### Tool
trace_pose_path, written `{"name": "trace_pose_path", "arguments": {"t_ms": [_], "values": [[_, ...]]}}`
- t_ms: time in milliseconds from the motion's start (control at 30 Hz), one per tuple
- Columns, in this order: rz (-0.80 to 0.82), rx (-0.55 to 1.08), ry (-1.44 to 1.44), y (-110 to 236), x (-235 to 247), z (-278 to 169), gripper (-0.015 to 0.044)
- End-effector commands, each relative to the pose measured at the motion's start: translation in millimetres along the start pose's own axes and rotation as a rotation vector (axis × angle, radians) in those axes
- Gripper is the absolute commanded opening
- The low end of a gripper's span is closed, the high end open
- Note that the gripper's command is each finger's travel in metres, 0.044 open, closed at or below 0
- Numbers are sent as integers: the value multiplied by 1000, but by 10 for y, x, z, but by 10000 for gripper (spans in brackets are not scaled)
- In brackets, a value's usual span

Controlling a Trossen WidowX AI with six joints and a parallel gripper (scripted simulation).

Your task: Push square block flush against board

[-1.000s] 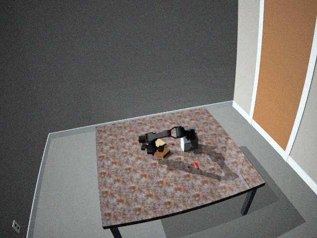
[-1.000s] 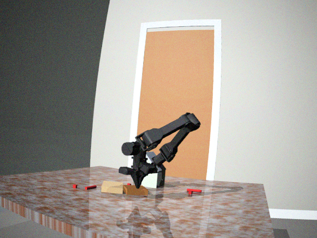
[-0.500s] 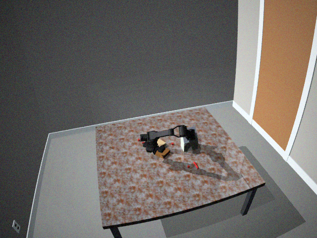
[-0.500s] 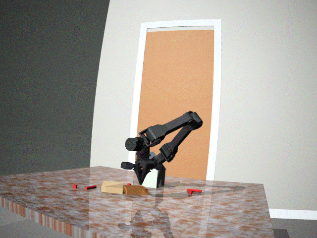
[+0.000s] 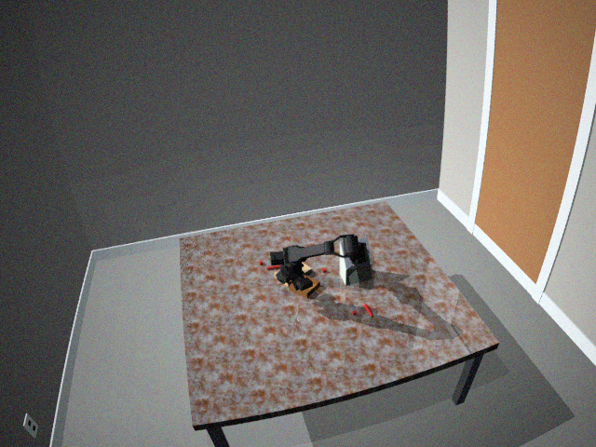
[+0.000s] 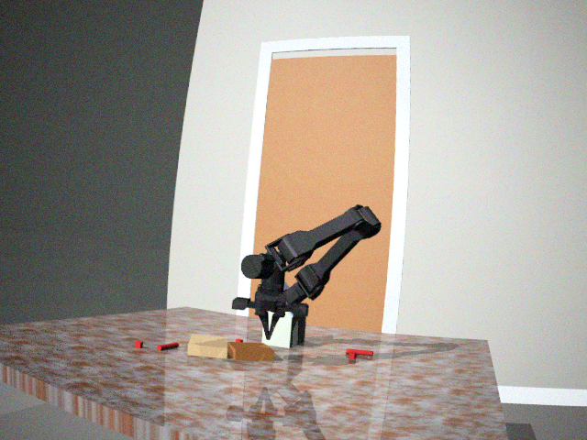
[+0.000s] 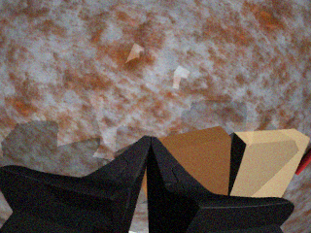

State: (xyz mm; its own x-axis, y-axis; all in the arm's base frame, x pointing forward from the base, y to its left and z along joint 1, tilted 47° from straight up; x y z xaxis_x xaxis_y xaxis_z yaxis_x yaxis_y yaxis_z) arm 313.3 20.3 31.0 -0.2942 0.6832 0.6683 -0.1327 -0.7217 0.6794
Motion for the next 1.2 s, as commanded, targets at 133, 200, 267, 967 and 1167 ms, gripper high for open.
{"name": "trace_pose_path", "arguments": {"t_ms": [133,200,267,967,1167], "values": [[0,6,-259,-10,93,-146,0],[0,7,-328,-10,117,-179,0],[0,7,-397,-11,141,-213,0],[1,10,-1118,-35,377,-580,0],[1,10,-1181,-39,396,-614,0]]}}
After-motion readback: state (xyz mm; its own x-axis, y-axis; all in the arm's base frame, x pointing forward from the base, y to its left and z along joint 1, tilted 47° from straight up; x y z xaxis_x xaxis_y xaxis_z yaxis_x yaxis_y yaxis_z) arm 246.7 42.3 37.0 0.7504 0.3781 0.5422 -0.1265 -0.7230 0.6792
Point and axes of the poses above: the point midway between the two fingers, 35 mm back from their tips, its own y axis back along the fingers, its own x axis across the jaws, z = x × y, the point moved 1 cm from there along y, back along the fingers, and after that the axes turned 5 degrees about y, right-handed, at the moved point
